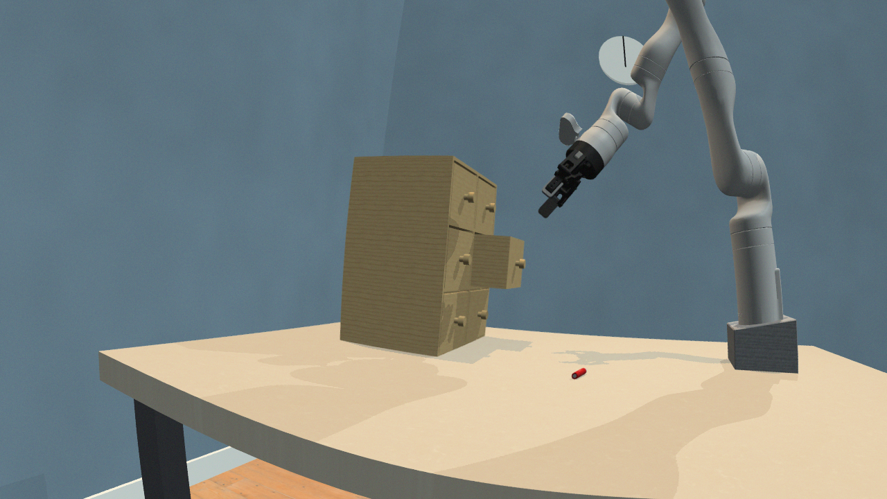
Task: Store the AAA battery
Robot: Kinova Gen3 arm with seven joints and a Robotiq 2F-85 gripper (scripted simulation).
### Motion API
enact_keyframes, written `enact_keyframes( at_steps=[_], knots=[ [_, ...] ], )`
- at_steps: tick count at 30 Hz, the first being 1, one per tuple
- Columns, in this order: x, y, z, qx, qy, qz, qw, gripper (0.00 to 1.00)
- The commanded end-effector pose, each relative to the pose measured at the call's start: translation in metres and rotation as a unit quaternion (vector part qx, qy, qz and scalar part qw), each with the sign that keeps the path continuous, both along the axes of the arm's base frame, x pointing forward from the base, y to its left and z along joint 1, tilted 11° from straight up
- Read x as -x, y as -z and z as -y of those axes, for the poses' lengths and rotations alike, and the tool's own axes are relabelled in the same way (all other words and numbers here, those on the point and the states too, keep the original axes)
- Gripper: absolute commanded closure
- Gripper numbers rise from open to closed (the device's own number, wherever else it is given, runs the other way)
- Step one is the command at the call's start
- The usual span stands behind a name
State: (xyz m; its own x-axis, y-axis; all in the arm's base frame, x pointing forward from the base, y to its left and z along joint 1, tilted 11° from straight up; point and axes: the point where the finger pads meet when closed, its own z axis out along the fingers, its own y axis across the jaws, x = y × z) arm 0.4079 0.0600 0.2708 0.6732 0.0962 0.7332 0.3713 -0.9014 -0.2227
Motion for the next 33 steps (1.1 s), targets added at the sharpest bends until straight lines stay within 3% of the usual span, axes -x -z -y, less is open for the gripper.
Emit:
enact_keyframes(
  at_steps=[1, 13, 21, 33],
  knots=[
    [-0.003, 0.008, 0.003, 0.001, 0.009, 0.015, 1.000, 0.00],
    [-0.010, 0.031, 0.038, 0.042, 0.059, 0.031, 0.997, 0.00],
    [-0.004, 0.051, 0.065, 0.079, 0.090, 0.025, 0.992, 0.00],
    [0.006, 0.069, 0.086, 0.111, 0.113, 0.010, 0.987, 0.00]
  ],
)
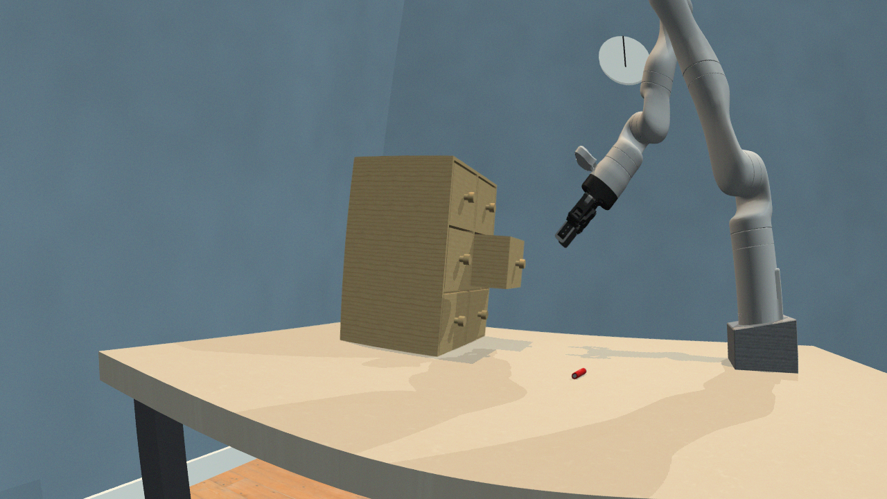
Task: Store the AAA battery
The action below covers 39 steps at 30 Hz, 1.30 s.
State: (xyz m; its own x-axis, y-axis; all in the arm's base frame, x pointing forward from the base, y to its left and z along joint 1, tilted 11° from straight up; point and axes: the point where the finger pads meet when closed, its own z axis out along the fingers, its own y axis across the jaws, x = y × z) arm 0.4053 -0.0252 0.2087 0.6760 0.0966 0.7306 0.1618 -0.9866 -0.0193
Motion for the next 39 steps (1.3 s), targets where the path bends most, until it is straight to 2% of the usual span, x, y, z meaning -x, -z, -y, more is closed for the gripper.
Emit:
enact_keyframes(
  at_steps=[1, 21, 22, 39],
  knots=[
    [0.0043, 0.0078, 0.0021, 0.010, 0.004, -0.005, 1.000, 0.00],
    [0.0107, 0.0159, 0.0113, 0.024, 0.014, -0.014, 1.000, 0.00],
    [0.0107, 0.0159, 0.0113, 0.024, 0.014, -0.014, 1.000, 1.00],
    [0.0107, 0.0159, 0.0113, 0.024, 0.014, -0.014, 1.000, 1.00]
  ],
)
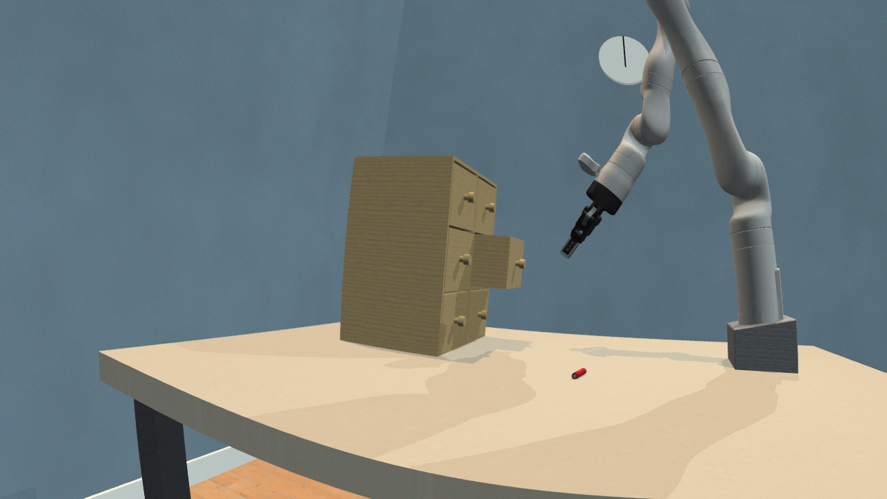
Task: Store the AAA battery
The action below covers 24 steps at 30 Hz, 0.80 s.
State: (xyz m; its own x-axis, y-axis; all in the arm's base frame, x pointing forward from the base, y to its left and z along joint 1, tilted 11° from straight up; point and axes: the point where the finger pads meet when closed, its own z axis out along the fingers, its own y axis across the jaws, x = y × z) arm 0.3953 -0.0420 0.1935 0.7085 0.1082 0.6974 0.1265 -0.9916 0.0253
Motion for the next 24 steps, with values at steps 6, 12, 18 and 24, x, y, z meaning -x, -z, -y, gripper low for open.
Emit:
enact_keyframes(
  at_steps=[6, 12, 18, 24],
  knots=[
    [0.001, 0.001, -0.006, -0.002, -0.004, 0.006, 1.000, 1.00],
    [-0.006, 0.002, -0.006, -0.004, -0.004, 0.007, 1.000, 1.00],
    [-0.017, 0.006, -0.007, -0.008, -0.005, 0.005, 1.000, 1.00],
    [-0.021, 0.008, -0.008, -0.007, -0.003, 0.010, 1.000, 1.00]
  ],
)
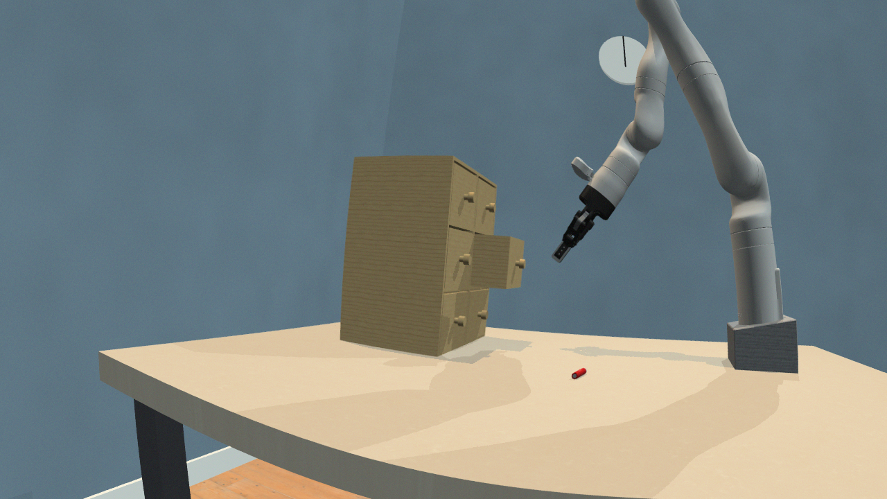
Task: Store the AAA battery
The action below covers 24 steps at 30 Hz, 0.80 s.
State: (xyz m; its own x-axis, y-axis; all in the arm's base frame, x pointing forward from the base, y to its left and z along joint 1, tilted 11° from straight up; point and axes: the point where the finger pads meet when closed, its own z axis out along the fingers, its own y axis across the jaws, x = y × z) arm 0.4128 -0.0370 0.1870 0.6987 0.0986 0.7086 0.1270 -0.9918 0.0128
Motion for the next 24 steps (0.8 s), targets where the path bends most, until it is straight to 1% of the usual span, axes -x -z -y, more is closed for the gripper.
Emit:
enact_keyframes(
  at_steps=[1, 6, 10, 16, 24],
  knots=[
    [-0.003, 0.002, -0.003, 0.000, -0.002, 0.005, 1.000, 1.00],
    [-0.005, 0.003, -0.003, 0.003, 0.001, 0.010, 1.000, 1.00],
    [-0.014, 0.006, -0.004, 0.004, 0.001, 0.011, 1.000, 1.00],
    [-0.018, 0.008, -0.005, 0.004, 0.001, 0.011, 1.000, 1.00],
    [-0.019, 0.008, -0.005, 0.004, 0.001, 0.011, 1.000, 1.00]
  ],
)
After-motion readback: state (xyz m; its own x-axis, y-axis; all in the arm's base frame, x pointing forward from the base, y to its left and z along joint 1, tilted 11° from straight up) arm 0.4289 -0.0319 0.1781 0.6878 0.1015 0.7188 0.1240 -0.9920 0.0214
